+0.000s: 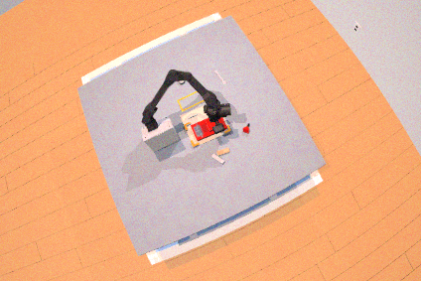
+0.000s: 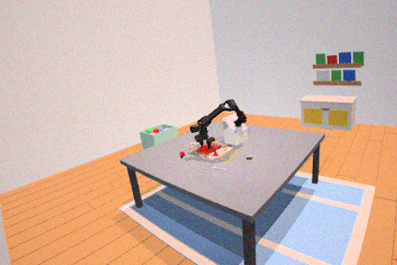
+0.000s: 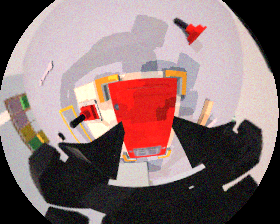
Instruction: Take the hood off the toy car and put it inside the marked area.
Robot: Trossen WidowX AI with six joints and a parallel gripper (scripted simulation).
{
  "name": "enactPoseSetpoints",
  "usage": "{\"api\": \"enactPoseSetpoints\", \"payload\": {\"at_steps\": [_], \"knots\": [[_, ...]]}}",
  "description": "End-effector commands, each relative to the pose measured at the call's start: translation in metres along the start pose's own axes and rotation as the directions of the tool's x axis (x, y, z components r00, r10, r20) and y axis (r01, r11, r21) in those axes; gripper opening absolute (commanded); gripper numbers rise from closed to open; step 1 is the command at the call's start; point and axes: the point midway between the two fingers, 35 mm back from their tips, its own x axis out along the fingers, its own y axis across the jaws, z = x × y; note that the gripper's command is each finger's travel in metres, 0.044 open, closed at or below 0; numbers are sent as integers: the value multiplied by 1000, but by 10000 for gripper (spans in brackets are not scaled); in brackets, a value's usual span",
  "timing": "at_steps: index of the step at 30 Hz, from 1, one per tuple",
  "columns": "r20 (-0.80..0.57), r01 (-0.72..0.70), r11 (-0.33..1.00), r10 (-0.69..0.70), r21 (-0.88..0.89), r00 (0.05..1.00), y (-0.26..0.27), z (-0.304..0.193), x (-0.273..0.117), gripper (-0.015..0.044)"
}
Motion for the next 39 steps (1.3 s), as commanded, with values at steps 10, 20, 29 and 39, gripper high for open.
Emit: {"api": "enactPoseSetpoints", "payload": {"at_steps": [10,20,29,39], "knots": [[1,4,1000,-4,-3,1000,-1,0,-9,0],[1,4,1000,-4,-3,1000,-1,0,-16,0],[1,3,1000,-3,-3,1000,-1,0,-22,0],[1,4,1000,-4,-2,1000,-1,1,-36,0]]}}
